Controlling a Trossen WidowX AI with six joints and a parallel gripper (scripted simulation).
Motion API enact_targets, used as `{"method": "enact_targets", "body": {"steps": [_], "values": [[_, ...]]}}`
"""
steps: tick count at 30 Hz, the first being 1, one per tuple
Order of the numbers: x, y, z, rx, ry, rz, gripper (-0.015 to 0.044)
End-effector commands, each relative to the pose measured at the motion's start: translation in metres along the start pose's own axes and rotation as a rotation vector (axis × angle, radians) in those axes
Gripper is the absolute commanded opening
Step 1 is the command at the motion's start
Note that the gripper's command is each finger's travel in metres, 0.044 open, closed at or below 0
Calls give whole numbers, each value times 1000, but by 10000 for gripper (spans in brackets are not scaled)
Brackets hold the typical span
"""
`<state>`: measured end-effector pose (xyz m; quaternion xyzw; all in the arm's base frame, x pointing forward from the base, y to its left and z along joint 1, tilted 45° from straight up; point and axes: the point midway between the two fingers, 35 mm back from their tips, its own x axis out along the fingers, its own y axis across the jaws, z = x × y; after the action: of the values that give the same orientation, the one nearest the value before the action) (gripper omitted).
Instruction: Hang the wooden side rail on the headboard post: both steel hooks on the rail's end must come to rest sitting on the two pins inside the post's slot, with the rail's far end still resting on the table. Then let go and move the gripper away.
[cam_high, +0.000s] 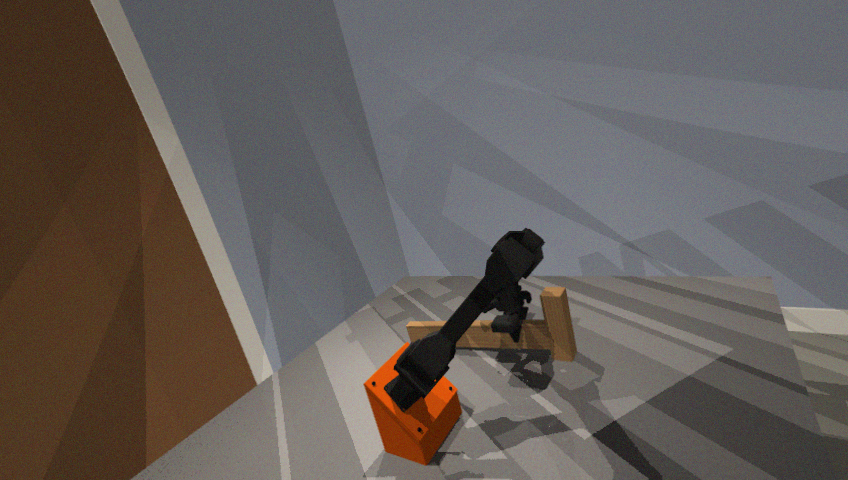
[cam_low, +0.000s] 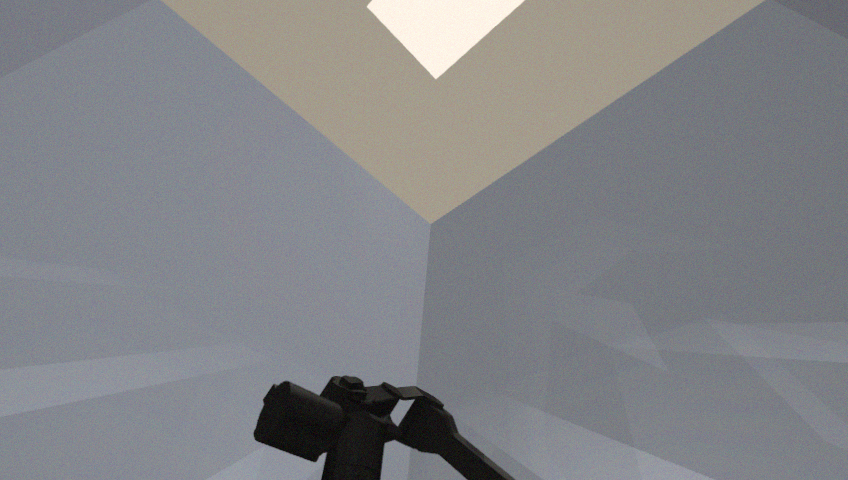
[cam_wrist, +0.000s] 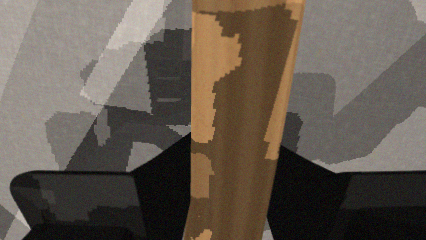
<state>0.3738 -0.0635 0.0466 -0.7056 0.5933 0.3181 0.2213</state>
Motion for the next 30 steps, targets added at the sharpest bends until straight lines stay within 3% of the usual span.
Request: {"method": "enact_targets", "body": {"steps": [1,30], "values": [[-2,-1,-1,-5,11,-7,0],[3,-1,-1,-5,11,-7,0]]}}
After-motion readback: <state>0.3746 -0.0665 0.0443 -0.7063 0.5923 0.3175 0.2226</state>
